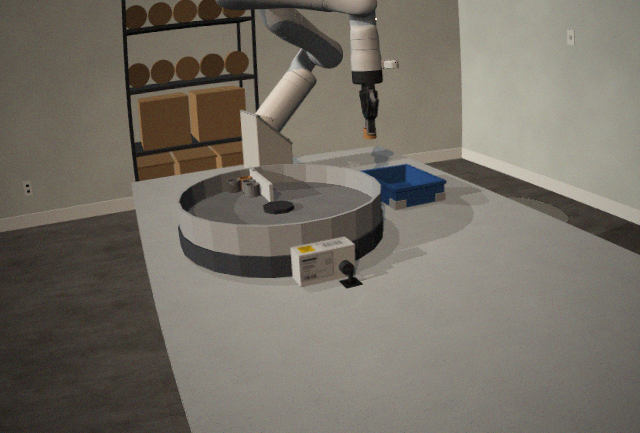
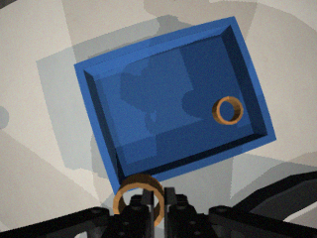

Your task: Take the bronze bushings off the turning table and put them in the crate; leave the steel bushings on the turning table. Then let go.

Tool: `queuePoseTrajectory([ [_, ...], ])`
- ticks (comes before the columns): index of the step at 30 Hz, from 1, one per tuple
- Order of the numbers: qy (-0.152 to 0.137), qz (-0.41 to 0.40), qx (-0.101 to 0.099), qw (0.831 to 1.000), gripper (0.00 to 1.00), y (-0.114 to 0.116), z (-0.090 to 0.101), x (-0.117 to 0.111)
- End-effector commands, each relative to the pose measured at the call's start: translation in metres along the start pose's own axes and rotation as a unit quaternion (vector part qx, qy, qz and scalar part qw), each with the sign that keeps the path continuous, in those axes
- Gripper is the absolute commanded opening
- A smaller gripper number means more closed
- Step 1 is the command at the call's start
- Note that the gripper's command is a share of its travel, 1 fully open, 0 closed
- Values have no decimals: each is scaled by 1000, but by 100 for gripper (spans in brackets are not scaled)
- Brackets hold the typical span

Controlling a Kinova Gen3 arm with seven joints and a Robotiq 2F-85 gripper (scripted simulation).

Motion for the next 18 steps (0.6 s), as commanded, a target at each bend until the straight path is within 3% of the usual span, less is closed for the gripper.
queuePoseTrajectory([
  [1,-10,17,-2,1000,0,-3,-3,-31],
  [13,-10,17,-2,1000,0,-3,-3,-31],
  [18,-10,18,-3,1000,0,-4,-29,-30],
])
Point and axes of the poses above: the point where the finger pads meet when closed, its own z axis back along the fingers, its own y axis across the jaws, x = y × z, the point moved 9 cm from there along z, back along the fingers, and after that the axes turned 9 degrees about z, right-handed, at the moved point
